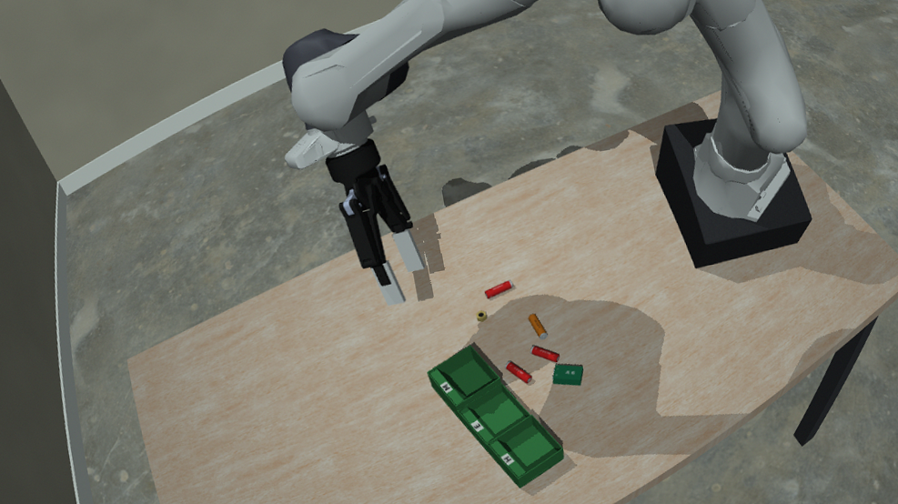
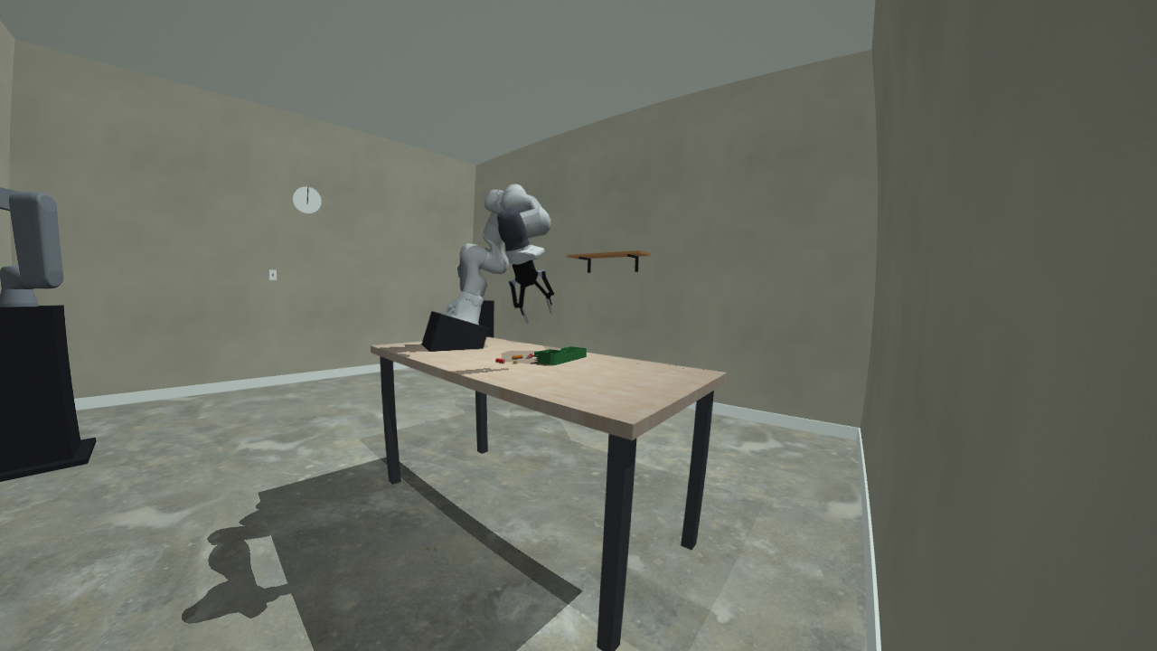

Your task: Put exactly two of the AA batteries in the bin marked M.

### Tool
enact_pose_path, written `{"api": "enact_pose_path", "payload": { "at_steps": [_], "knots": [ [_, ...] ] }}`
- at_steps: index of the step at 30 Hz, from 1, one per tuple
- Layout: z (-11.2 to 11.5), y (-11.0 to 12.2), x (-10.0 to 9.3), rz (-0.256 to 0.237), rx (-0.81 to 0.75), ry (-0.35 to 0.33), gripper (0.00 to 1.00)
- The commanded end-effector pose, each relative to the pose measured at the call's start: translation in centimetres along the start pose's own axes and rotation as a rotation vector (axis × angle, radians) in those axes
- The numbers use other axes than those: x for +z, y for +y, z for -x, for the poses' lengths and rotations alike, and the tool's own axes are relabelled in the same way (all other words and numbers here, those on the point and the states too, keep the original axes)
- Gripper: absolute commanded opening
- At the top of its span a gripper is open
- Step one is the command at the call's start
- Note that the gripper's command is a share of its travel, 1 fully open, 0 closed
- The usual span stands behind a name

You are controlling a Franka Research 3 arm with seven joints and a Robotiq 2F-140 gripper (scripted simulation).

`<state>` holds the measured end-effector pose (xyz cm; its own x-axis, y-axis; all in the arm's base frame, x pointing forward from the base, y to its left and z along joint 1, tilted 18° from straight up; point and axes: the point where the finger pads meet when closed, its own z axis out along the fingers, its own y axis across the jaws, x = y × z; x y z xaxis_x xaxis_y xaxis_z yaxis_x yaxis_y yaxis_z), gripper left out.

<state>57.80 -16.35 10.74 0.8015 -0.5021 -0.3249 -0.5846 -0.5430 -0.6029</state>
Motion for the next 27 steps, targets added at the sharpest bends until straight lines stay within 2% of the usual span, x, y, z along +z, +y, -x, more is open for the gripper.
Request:
{"api": "enact_pose_path", "payload": {
  "at_steps": [1, 6, 8, 10, 11, 12, 17, 19, 20, 25, 27],
  "knots": [
    [0.6, -0.3, -1.0, -0.001, 0.014, -0.012, 0.05],
    [3.8, 0.6, 0.1, 0.17, -0.125, 0.059, 0.05],
    [5.3, 0.9, 0.2, 0.209, -0.161, 0.068, 0.05],
    [5.3, 0.9, 0.2, 0.209, -0.161, 0.068, 0.05],
    [6.1, 1.0, 0.3, 0.255, -0.212, 0.086, 0.05],
    [6.9, 1.1, 0.4, 0.272, -0.232, 0.087, 0.05],
    [9.0, 1.5, 0.6, 0.338, -0.321, 0.121, 0.05],
    [10.6, 1.7, 0.9, 0.365, -0.368, 0.127, 0.05],
    [10.6, 1.7, 0.9, 0.373, -0.384, 0.136, 0.05],
    [13.8, 2.0, 1.8, 0.416, -0.491, 0.147, 0.05],
    [13.8, 2.0, 1.8, 0.416, -0.491, 0.147, 0.05]
  ]
}}
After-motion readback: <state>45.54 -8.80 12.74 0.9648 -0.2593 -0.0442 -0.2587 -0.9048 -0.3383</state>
